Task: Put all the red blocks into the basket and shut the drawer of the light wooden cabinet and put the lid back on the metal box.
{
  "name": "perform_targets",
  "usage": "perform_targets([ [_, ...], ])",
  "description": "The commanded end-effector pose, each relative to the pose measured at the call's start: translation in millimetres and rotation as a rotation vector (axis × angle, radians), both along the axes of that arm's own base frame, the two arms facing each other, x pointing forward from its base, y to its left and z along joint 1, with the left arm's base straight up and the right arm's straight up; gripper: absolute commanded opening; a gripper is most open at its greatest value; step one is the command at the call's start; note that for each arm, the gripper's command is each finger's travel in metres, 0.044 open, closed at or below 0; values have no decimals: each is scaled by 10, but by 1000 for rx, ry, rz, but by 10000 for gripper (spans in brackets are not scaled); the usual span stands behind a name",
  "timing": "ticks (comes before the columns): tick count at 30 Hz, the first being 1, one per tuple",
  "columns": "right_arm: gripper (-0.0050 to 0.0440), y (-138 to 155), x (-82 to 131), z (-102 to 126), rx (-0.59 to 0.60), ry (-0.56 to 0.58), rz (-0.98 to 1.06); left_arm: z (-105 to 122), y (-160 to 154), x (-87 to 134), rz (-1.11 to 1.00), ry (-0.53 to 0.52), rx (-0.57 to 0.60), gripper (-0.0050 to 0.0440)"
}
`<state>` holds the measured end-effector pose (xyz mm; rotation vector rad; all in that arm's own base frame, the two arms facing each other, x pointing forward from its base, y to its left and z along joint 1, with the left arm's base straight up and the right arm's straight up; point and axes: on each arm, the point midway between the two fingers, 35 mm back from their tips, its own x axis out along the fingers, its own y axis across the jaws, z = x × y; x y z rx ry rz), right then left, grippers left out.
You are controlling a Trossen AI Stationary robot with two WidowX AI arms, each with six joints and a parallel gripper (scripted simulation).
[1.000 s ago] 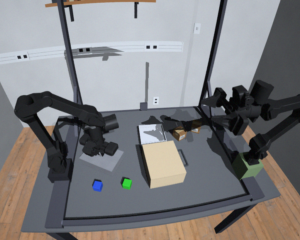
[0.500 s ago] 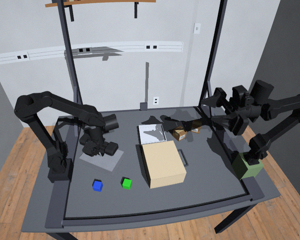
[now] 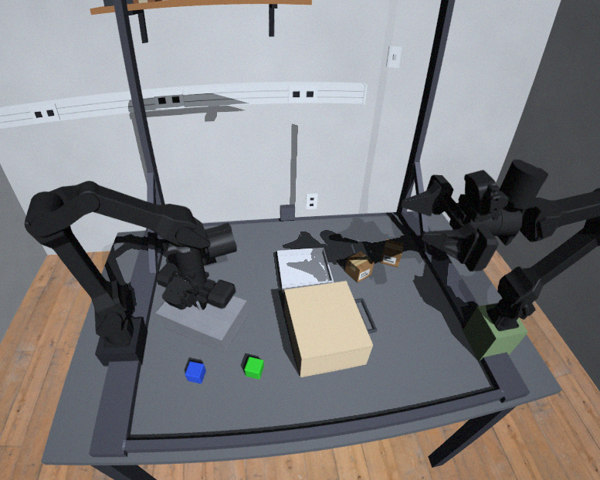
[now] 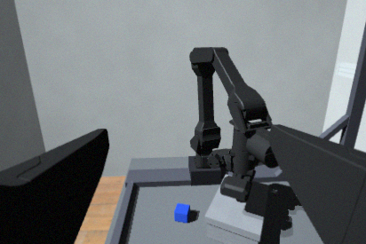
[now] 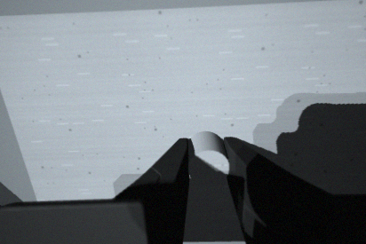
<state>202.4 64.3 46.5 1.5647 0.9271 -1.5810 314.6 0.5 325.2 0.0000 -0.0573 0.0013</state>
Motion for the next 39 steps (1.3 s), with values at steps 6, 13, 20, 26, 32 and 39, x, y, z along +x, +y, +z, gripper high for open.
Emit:
perform_targets([
  [6,-50,41,94,256,19,-55,0,122,-10,-41,-4,-34,-3,400],
  [13,-50,39,93,325,19,-56,0,122,-10,-41,-4,-34,-3,400],
  [20,-50,37,90,427,19,-57,0,122,-10,-41,-4,-34,-3,400],
  [26,-50,34,87,513,19,-58,-1,122,-10,-41,-4,-34,-3,400],
  [32,-50,32,84,579,19,-58,-1,122,-10,-41,-4,-34,-3,400],
  [39,-50,187,173,558,23,-49,105,122,-10,-41,-4,-34,-3,400],
])
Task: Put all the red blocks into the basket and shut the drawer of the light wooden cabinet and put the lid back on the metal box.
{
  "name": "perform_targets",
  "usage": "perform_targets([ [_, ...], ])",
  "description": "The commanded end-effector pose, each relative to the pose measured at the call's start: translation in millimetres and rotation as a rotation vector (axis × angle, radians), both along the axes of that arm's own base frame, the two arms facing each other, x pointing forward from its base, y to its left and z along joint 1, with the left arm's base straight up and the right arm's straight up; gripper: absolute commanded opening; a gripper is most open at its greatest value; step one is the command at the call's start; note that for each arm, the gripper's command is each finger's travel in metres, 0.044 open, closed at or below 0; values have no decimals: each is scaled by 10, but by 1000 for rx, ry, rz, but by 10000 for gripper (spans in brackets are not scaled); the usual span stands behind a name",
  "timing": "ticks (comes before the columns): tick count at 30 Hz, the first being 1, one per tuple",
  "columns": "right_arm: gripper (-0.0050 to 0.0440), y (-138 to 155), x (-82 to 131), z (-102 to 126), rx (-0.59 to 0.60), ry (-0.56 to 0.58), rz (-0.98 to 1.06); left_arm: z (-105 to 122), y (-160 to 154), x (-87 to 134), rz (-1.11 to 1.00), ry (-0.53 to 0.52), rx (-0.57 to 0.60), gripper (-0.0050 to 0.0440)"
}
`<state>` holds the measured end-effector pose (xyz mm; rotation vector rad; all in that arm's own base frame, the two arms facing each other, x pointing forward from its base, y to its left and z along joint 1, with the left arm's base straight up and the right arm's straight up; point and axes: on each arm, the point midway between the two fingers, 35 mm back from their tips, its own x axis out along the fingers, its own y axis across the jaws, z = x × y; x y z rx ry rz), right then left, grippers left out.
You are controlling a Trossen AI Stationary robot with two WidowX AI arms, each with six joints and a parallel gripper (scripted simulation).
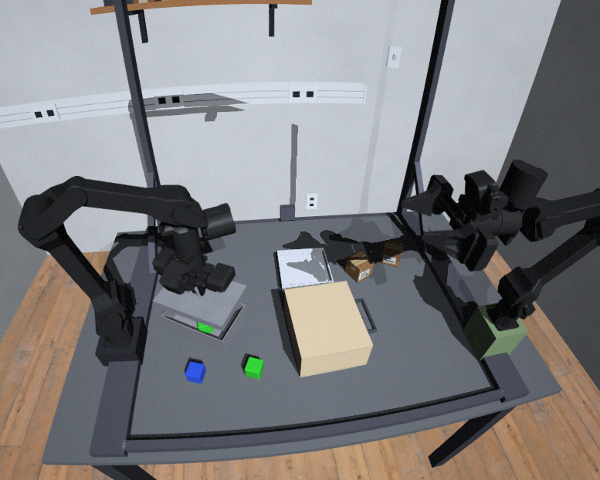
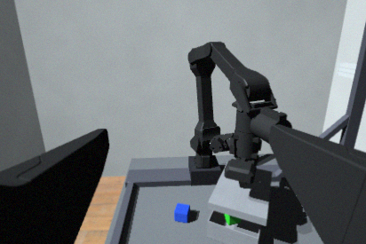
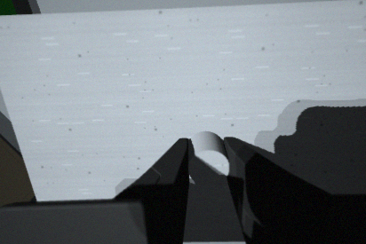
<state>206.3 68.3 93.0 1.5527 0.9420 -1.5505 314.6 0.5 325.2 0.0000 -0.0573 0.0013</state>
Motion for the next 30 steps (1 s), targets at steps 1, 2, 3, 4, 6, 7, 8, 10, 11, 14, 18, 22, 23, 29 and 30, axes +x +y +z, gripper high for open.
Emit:
perform_targets([
  [1,-50,204,166,86,22,-40,118,122,-10,-41,-4,-34,-3,400],
  [2,-50,268,197,84,22,-41,164,122,-10,-41,-4,-34,-3,400],
  [3,-50,341,230,81,22,-42,216,122,-10,-41,-4,-34,-3,400],
  [4,-50,423,261,73,22,-41,273,122,-10,-41,-4,-34,-3,400],
  [6,-50,517,294,64,22,-42,337,122,-10,-41,-4,-34,-3,400],
  [7,-50,517,294,64,22,-42,337,122,-10,-41,-4,-34,-3,400],
  [8,-50,609,332,52,13,-44,405,122,-10,-41,-4,-34,-3,400],
  [10,-50,691,350,32,9,-43,468,122,-10,-41,-4,-34,-3,400],
  [11,-50,764,366,21,9,-43,514,122,-10,-41,-4,-34,-3,400],
  [14,-50,1153,424,-42,18,-46,734,122,-10,-41,-4,-34,-3,400],
  [18,-50,1408,413,-126,2,-35,910,122,-10,-41,-4,-34,-3,400],
  [22,-50,1630,394,-188,7,-34,1029,122,-10,-41,-4,-34,-3,400],
  [23,-50,1630,394,-188,7,-34,1029,122,-10,-41,-4,-34,-3,400],
  [29,-50,1833,358,-248,14,-36,1134,122,-10,-41,-4,-34,-3,400],
  [30,-50,1861,352,-258,14,-36,1151,122,-10,-41,-4,-34,-3,400],
])
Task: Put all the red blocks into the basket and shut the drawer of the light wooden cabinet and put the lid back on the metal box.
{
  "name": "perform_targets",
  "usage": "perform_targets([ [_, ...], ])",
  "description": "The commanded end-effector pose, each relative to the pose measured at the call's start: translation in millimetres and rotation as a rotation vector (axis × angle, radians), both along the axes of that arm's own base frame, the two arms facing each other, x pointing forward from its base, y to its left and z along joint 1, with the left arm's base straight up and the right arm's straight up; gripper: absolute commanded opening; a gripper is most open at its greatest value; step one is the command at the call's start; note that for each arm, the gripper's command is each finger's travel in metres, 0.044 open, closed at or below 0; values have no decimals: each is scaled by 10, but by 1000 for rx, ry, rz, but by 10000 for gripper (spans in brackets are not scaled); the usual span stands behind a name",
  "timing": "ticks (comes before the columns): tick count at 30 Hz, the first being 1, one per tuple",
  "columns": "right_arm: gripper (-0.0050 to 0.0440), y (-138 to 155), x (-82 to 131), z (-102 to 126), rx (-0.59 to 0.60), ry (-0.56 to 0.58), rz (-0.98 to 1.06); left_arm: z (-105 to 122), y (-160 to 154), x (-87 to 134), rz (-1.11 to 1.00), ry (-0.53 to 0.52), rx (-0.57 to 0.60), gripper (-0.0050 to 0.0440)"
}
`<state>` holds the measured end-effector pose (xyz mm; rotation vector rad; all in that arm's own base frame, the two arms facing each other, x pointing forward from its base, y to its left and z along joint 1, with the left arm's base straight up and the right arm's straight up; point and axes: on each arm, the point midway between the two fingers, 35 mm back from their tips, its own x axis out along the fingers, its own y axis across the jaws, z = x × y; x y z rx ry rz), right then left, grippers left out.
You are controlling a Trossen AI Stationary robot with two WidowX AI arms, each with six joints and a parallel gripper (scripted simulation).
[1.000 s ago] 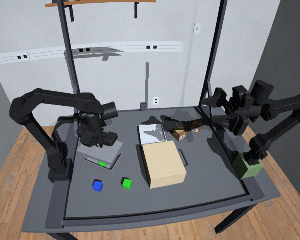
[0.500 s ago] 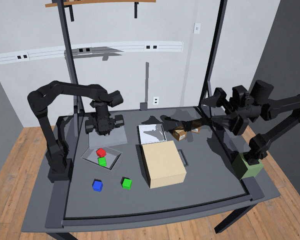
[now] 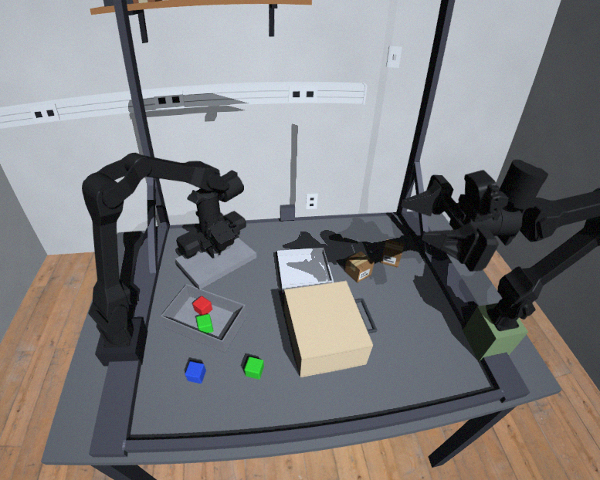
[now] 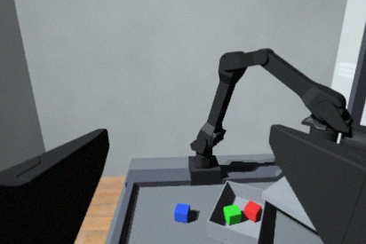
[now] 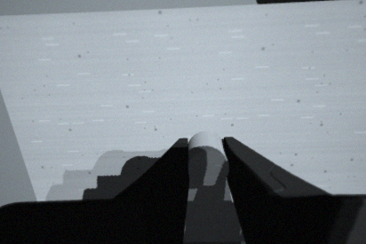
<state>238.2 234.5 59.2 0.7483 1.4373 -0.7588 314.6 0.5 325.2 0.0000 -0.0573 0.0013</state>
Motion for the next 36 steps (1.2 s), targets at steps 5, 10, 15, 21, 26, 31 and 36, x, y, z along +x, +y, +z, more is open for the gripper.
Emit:
perform_targets([
  [5,-50,302,13,60,38,-34,126,122,-10,-41,-4,-34,-3,400],
  [10,-50,422,-16,20,42,-32,186,122,-10,-41,-4,-34,-3,400],
  [15,-50,584,-70,-37,41,-33,279,122,-10,-41,-4,-34,-3,400],
  [21,-50,890,-204,-169,30,-39,473,122,-10,-41,-4,-34,-3,400],
  [26,-50,854,-156,-108,39,-48,446,122,-10,-41,-4,-34,-3,400],
  [31,-50,872,-172,-151,41,-35,447,122,-10,-41,-4,-34,-3,400],
  [36,-50,833,-237,-296,21,-18,457,122,-10,-41,-4,-34,-3,400],
])
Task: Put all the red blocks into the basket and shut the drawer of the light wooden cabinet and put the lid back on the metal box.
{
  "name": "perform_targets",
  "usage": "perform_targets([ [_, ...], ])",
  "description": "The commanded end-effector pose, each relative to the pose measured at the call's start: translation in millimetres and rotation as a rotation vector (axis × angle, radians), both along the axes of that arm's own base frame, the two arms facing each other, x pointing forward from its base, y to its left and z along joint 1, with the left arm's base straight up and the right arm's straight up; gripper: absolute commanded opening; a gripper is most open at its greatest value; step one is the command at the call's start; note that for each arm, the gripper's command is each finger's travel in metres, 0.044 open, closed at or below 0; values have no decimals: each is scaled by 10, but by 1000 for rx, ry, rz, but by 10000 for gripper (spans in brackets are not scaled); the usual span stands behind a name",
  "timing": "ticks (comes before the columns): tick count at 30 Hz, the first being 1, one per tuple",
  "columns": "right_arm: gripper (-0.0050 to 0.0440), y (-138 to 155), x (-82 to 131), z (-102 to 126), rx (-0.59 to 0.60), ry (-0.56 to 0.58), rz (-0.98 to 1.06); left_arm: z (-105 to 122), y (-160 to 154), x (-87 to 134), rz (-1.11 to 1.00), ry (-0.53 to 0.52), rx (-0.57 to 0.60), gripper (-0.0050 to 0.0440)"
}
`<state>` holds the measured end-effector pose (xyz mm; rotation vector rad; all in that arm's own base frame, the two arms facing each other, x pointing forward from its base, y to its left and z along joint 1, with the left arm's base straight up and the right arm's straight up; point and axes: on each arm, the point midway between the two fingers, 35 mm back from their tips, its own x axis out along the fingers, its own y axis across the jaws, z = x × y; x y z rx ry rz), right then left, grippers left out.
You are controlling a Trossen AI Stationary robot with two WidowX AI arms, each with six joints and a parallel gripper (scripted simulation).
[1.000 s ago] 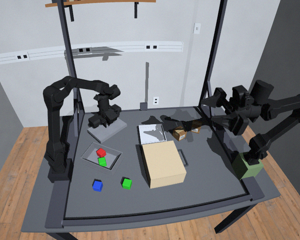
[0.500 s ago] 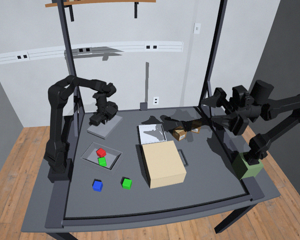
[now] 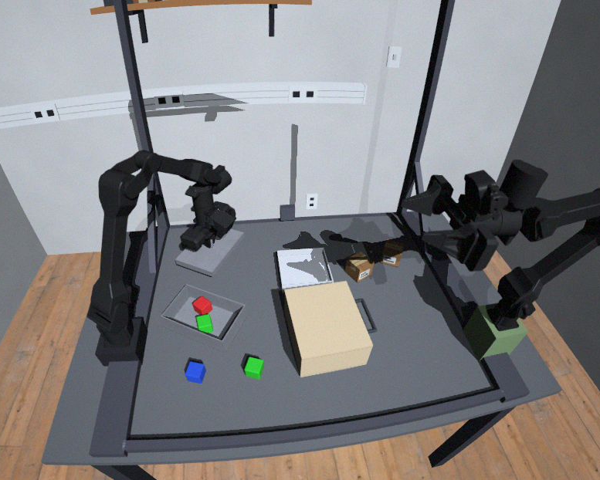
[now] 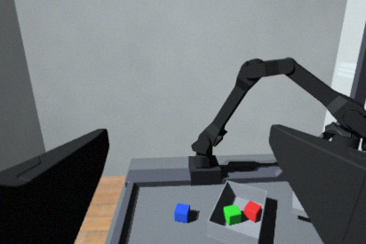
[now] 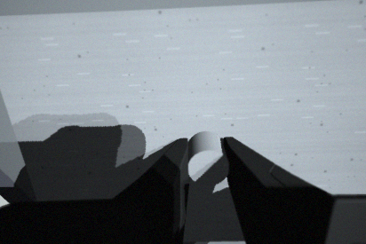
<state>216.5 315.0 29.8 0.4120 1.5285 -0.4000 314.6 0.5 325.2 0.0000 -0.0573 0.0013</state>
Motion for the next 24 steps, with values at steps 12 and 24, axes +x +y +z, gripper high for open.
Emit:
perform_targets([
  [12,-50,29,-32,-131,11,-3,13,122,-10,-41,-4,-34,-3,400],
  [24,-50,64,-9,-158,23,-13,14,122,-10,-41,-4,-34,-3,400],
])
